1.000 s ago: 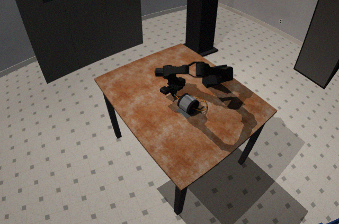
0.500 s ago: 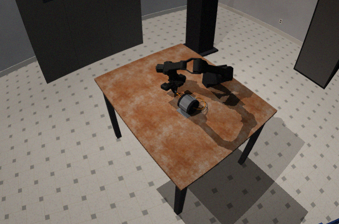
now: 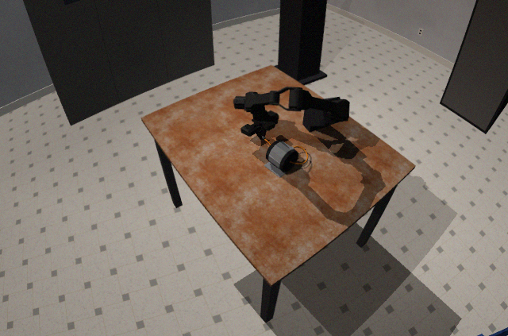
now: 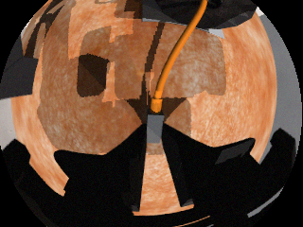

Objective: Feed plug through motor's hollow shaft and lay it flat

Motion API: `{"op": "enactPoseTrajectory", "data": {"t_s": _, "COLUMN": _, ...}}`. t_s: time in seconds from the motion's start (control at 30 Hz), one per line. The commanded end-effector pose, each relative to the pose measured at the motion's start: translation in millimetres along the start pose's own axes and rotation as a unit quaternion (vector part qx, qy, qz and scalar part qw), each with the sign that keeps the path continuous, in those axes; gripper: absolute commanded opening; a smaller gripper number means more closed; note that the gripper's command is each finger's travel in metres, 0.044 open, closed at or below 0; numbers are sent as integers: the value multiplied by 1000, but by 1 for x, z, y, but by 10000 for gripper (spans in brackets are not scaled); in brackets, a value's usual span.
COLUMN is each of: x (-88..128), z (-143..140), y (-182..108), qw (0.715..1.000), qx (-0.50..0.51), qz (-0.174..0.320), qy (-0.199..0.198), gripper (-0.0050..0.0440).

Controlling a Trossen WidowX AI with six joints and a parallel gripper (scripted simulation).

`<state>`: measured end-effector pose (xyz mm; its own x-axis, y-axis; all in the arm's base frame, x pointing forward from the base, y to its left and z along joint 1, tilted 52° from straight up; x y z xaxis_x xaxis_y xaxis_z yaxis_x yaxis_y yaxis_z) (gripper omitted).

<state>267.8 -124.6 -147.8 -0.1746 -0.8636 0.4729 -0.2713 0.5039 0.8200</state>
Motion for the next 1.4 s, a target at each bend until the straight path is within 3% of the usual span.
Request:
{"op": "enactPoseTrajectory", "data": {"t_s": 0.0, "x": 0, "z": -1, "y": 0, "qw": 1000, "qx": 1, "qz": 0, "qy": 0, "gripper": 0}}
{"op": "enactPoseTrajectory", "data": {"t_s": 0.23, "x": 0, "z": 0, "y": 0, "qw": 1000, "qx": 0, "qz": 0, "qy": 0, "gripper": 160}}
{"op": "enactPoseTrajectory", "data": {"t_s": 0.6, "x": -4, "z": -3, "y": 2, "qw": 1000, "qx": 1, "qz": 0, "qy": 0, "gripper": 160}}
{"op": "enactPoseTrajectory", "data": {"t_s": 1.2, "x": -3, "z": -1, "y": 1, "qw": 1000, "qx": 3, "qz": 0, "qy": 1, "gripper": 51}}
{"op": "enactPoseTrajectory", "data": {"t_s": 1.27, "x": -2, "z": 0, "y": 0, "qw": 1000, "qx": 3, "qz": 1, "qy": 1, "gripper": 3}}
{"op": "enactPoseTrajectory", "data": {"t_s": 1.37, "x": -1, "z": 7, "y": -5, "qw": 1000, "qx": 2, "qz": 1, "qy": 1, "gripper": 0}}
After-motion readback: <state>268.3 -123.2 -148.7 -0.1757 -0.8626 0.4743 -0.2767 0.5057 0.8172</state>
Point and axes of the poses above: the point midway between the two fingers, 35 mm back from their tips, its own x axis back along the fingers, its own z axis across the jaws, y = z × x, the point moved 8 cm from there along x, back along the fingers, and after that the axes turned 5 degrees about x, right-handed, at the moved point
